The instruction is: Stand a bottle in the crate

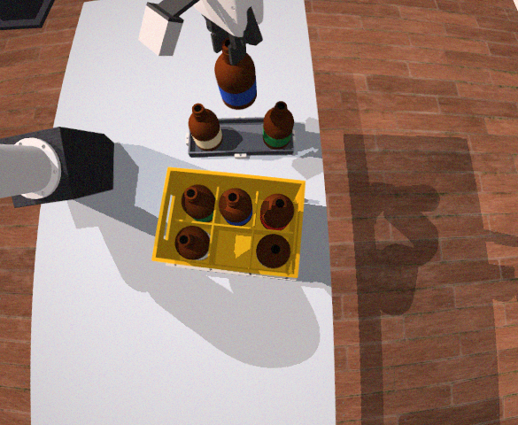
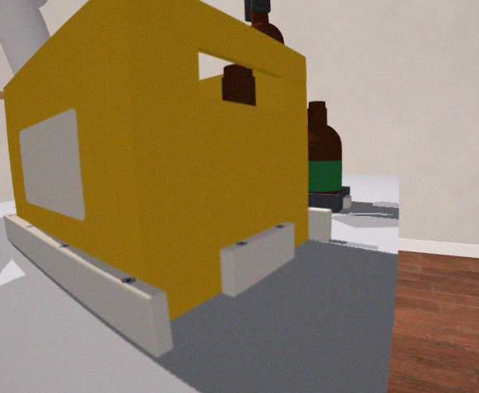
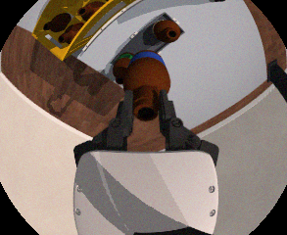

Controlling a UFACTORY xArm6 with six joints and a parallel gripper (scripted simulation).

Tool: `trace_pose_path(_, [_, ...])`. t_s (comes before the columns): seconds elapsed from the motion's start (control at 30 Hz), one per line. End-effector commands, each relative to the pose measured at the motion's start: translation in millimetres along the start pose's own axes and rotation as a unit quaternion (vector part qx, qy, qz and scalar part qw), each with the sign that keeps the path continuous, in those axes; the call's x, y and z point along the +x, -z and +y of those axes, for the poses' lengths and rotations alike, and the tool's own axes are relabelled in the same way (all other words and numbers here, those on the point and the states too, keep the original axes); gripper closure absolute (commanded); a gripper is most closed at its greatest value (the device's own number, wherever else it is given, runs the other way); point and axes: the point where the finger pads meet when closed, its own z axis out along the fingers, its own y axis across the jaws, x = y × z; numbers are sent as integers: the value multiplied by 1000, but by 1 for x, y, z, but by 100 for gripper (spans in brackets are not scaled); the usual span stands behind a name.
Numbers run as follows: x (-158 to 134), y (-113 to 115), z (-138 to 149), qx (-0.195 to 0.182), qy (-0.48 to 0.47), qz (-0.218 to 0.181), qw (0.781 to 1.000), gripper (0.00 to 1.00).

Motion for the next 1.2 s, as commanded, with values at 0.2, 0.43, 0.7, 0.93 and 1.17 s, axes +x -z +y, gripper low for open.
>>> trace_pose_path(0.2, [0, 2, -2, 0, 0, -2, 1000, 100])
trace_pose_path(0.43, [3, 2, -4, 0, 0, -2, 1000, 100])
trace_pose_path(0.7, [6, 2, -6, 0, 0, -2, 1000, 100])
trace_pose_path(0.93, [10, 2, -10, 0, 0, -2, 1000, 100])
trace_pose_path(1.17, [15, 2, -15, 0, 0, -2, 1000, 100])
